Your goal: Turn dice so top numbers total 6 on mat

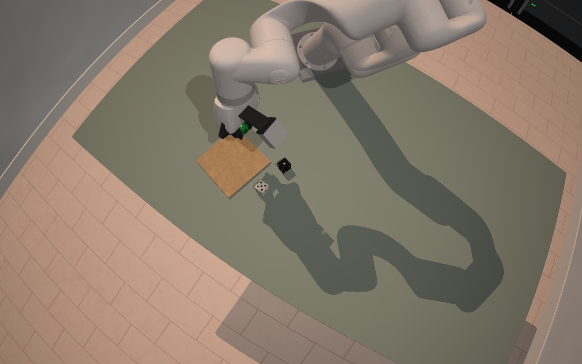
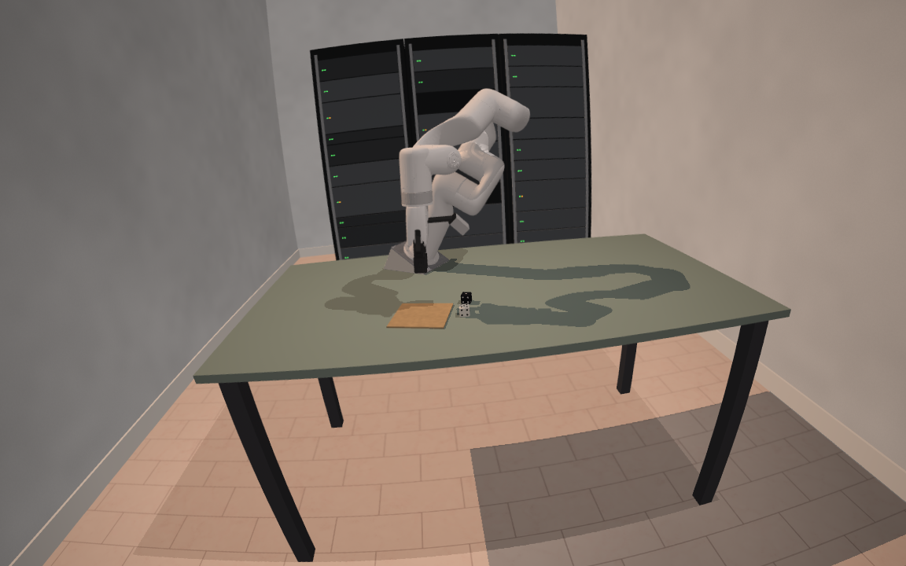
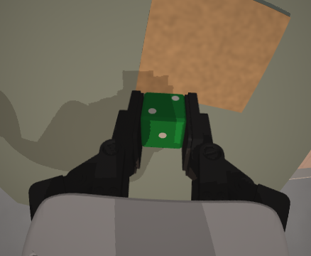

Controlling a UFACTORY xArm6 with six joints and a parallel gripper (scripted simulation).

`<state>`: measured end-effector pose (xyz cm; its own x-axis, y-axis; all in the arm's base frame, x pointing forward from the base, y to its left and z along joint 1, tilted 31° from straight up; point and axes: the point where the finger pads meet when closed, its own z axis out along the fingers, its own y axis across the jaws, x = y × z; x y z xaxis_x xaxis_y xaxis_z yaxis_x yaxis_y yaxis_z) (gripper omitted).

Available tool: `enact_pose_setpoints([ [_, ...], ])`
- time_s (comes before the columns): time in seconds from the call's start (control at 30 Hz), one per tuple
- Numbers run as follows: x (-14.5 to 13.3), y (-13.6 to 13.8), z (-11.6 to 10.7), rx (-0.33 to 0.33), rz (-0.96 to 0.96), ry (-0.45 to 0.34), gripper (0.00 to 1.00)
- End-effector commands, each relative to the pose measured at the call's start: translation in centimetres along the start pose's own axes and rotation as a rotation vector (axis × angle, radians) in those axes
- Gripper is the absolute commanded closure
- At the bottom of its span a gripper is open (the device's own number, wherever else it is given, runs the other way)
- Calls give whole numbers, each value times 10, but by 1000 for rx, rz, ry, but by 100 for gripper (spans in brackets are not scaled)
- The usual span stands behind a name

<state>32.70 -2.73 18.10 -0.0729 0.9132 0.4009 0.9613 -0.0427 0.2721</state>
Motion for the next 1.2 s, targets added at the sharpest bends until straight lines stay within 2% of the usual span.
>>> enact_pose_setpoints([
  [0.0, -9, -1, -2, -7, -45, 40, 79],
  [0.6, -9, -1, 3, -7, -45, 40, 79],
  [1.17, -7, -1, 65, -7, -45, 40, 79],
])
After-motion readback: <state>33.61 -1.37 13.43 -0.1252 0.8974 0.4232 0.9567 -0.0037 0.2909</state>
